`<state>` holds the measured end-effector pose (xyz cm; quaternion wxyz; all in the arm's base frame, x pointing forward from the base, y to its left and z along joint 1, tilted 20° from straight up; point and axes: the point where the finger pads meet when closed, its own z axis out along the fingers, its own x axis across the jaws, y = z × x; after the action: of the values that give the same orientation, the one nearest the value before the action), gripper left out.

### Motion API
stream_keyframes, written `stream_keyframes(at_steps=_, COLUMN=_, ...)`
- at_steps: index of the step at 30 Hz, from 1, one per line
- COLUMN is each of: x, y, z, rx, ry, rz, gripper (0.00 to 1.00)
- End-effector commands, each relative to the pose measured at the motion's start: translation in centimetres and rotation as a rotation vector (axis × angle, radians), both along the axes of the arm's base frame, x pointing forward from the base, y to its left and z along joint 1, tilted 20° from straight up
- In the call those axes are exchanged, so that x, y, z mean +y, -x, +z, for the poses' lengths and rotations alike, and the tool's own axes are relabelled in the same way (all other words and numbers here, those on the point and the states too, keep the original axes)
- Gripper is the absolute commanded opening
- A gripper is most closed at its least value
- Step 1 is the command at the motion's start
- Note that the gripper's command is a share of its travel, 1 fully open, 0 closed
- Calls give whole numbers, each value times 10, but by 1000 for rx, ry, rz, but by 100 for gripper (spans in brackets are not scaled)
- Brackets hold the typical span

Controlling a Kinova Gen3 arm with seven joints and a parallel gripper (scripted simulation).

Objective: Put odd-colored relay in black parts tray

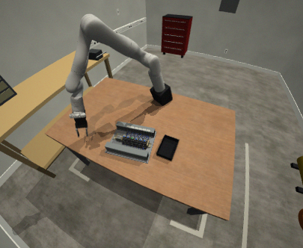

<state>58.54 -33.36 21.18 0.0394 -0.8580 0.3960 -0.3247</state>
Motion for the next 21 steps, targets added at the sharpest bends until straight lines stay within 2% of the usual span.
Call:
stream_keyframes(at_steps=1, x=0, y=0, z=2, rx=-2, ry=1, rz=0, gripper=100)
stream_keyframes(at_steps=21, x=0, y=0, z=2, rx=-2, ry=1, rz=0, gripper=98)
